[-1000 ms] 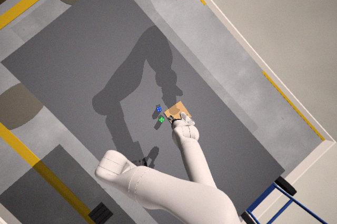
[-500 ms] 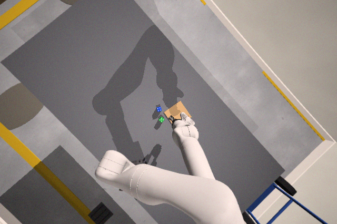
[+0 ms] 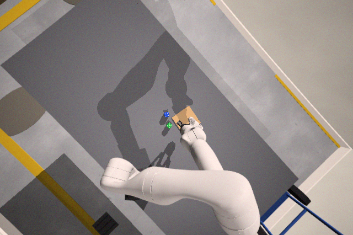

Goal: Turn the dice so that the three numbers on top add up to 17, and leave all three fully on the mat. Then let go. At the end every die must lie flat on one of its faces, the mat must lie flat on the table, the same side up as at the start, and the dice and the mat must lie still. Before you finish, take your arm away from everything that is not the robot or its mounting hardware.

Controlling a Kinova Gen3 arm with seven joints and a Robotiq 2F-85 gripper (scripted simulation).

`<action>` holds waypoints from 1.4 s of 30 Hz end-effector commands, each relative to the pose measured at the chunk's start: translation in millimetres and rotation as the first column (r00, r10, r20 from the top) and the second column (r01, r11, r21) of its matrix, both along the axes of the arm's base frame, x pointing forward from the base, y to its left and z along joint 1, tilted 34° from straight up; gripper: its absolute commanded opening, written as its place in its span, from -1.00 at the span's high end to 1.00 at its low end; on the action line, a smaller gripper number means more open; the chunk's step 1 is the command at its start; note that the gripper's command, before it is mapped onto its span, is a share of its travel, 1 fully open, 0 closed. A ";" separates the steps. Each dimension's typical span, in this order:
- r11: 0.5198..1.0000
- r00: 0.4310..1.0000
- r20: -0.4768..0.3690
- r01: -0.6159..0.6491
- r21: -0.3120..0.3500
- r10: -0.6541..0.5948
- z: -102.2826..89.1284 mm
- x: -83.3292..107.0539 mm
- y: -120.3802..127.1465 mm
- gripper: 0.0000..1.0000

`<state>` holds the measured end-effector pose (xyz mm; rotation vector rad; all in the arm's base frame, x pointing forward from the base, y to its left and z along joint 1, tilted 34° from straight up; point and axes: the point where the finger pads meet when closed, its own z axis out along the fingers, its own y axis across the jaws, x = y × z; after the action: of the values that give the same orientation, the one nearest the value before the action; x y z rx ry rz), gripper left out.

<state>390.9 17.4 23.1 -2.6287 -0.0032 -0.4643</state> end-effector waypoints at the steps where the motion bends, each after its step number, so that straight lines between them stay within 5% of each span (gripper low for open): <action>1: 1.000 1.000 0.001 -0.008 0.011 0.008 -10.2 0.6 14.1 0.47; 17: 1.000 1.000 0.001 -0.008 0.011 0.008 -40.4 12.0 31.2 0.47; 42: 1.000 1.000 0.001 -0.008 0.011 0.008 -42.1 12.6 32.1 0.47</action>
<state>403.3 49.9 -19.3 -2.6167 -0.0115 -0.4598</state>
